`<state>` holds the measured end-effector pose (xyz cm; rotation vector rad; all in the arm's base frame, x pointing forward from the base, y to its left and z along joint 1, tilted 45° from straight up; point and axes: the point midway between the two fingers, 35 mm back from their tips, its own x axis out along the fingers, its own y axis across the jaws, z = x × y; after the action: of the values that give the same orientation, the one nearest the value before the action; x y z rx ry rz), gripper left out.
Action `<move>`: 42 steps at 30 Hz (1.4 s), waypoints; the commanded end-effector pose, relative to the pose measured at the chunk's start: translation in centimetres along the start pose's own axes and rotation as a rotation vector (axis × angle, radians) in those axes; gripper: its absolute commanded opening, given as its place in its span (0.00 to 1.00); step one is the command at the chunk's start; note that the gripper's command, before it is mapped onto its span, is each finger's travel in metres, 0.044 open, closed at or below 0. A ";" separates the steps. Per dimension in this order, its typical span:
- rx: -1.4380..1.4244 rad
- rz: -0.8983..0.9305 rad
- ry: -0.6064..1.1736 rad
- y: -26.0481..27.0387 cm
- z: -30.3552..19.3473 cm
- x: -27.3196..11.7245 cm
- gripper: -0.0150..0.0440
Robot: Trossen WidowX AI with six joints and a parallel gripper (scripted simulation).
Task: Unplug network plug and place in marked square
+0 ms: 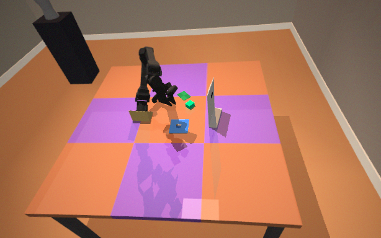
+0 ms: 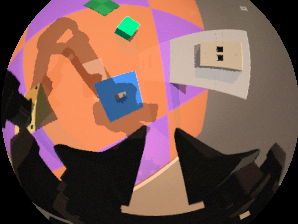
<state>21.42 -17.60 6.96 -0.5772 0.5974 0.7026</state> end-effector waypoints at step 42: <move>-0.003 0.001 -0.001 -2.0 0.2 -3.9 1.00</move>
<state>20.63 -20.32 10.30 -0.5773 0.5919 0.7004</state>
